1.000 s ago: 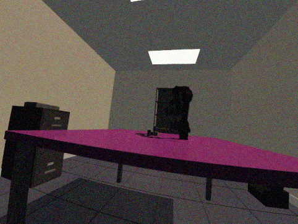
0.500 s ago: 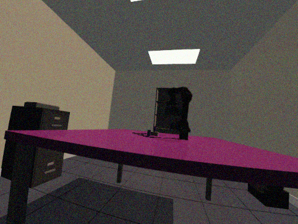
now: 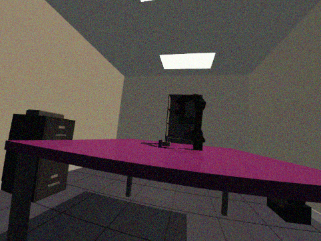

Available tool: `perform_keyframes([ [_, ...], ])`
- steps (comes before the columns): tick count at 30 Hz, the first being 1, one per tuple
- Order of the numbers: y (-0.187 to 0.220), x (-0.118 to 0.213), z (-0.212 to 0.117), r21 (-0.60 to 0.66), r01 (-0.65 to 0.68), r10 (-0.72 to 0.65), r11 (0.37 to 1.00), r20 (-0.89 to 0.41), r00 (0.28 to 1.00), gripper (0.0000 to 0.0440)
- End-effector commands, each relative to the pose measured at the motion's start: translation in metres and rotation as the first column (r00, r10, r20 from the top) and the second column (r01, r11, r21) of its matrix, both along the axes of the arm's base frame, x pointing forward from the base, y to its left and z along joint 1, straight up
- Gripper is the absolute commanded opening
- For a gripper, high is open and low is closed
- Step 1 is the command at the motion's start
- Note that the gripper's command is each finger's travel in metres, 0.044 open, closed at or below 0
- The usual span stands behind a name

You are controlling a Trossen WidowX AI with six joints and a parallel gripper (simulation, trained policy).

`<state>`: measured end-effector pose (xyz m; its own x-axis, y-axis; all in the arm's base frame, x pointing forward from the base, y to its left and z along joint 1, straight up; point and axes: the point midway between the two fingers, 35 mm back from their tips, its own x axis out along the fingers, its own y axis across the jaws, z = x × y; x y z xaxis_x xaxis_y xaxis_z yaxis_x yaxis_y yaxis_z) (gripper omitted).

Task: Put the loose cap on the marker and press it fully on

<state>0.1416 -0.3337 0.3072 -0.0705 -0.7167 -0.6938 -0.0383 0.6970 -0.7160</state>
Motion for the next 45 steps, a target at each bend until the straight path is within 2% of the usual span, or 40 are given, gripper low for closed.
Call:
perform_keyframes([
  [1, 0.002, 0.014, -0.005, 0.011, -0.012, 0.011, 1.000, 0.027, 1.000, 0.0307],
  [23, 0.028, 0.087, -0.039, 0.094, -0.072, 0.059, 0.993, 0.127, 0.990, 0.0310],
  [45, 0.076, 0.151, -0.077, 0.210, -0.138, 0.100, 0.968, 0.181, 0.978, 0.0312],
])
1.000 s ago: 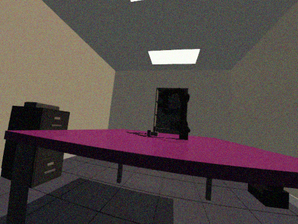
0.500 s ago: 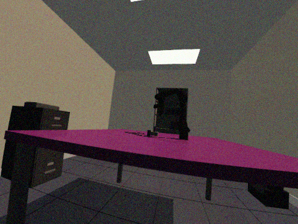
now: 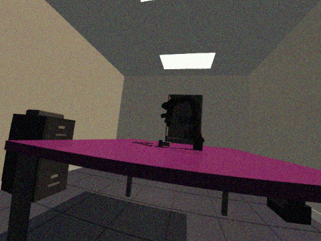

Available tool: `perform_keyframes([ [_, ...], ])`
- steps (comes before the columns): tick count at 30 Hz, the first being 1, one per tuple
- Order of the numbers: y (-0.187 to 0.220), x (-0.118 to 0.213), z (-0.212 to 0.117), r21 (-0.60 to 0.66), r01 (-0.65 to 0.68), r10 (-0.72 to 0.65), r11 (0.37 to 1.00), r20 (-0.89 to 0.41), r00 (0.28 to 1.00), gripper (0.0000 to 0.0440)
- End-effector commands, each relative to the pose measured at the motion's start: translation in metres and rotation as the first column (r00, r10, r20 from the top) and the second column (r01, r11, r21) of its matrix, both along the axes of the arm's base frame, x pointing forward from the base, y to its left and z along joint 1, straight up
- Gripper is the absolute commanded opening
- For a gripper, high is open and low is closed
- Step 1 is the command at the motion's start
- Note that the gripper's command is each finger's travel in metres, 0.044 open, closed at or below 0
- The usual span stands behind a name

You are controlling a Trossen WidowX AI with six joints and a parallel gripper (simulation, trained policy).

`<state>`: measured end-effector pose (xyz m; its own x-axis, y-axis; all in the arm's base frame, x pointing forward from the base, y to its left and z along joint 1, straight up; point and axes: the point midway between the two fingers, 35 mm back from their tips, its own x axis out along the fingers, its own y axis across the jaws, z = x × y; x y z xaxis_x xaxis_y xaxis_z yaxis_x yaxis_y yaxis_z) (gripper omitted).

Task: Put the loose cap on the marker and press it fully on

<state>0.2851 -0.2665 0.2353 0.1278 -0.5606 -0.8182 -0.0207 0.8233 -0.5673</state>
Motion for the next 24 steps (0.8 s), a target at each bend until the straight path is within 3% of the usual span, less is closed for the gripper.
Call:
perform_keyframes([
  [1, 0.011, 0.010, -0.007, 0.029, -0.009, 0.009, 1.000, 0.007, 1.000, 0.0312],
  [24, 0.079, 0.050, -0.044, 0.179, -0.052, 0.051, 0.982, 0.009, 0.999, 0.0315],
])
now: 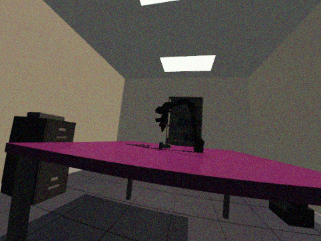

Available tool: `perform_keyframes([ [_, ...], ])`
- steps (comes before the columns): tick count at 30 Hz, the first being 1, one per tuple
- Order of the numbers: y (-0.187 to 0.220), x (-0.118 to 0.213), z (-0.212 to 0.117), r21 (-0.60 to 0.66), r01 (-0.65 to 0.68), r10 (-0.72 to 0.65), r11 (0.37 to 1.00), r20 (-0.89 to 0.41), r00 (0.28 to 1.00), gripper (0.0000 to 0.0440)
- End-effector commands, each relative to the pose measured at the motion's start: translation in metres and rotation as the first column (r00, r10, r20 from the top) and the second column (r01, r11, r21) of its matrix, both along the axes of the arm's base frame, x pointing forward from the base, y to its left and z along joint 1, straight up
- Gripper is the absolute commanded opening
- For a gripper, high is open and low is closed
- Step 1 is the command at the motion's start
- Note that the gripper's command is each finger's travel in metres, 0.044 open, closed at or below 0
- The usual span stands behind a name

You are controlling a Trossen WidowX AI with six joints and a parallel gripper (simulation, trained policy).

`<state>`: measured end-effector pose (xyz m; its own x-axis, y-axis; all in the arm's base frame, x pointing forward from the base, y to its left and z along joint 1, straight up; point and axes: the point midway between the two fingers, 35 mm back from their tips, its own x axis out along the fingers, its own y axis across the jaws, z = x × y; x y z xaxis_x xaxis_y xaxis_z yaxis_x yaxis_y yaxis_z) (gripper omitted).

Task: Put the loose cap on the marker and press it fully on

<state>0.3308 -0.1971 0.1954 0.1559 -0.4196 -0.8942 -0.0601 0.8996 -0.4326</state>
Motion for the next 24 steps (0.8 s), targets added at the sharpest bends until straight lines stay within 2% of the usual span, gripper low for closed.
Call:
perform_keyframes([
  [1, 0.013, 0.005, -0.006, 0.031, -0.005, 0.005, 1.000, -0.001, 1.000, 0.0315],
  [24, 0.086, 0.022, -0.032, 0.187, -0.031, 0.040, 0.982, -0.042, 0.998, 0.0322],
])
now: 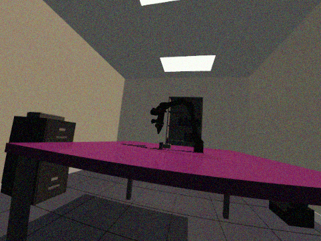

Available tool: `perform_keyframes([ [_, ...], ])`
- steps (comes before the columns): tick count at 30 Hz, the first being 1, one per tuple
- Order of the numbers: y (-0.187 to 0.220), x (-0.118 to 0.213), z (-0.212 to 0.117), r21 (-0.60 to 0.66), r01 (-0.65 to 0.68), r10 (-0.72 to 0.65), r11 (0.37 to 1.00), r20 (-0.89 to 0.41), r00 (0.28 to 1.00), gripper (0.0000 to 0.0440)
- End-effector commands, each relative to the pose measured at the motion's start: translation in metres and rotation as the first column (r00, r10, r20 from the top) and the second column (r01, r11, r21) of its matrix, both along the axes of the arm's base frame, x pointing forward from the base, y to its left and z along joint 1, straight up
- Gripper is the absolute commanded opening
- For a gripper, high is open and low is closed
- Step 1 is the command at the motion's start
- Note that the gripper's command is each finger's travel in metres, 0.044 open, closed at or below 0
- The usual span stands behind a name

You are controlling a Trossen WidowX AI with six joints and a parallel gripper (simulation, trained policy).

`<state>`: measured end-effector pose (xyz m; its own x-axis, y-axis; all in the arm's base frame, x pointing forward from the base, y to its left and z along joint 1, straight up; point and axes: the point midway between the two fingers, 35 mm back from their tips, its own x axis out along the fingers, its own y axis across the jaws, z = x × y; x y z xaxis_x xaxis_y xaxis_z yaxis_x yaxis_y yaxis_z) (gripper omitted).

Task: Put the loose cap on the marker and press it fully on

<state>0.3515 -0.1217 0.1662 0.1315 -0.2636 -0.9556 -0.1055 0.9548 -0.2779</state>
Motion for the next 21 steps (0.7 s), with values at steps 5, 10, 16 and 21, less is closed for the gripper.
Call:
perform_keyframes([
  [5, 0.026, 0.002, -0.008, 0.060, -0.008, 0.010, 0.998, -0.022, 1.000, 0.0324],
  [10, 0.042, 0.001, -0.013, 0.095, -0.015, 0.018, 0.995, -0.039, 0.999, 0.0325],
  [16, 0.061, -0.001, -0.018, 0.137, -0.022, 0.031, 0.990, -0.062, 0.998, 0.0326],
  [21, 0.076, -0.003, -0.022, 0.171, -0.028, 0.042, 0.985, -0.084, 0.996, 0.0327],
])
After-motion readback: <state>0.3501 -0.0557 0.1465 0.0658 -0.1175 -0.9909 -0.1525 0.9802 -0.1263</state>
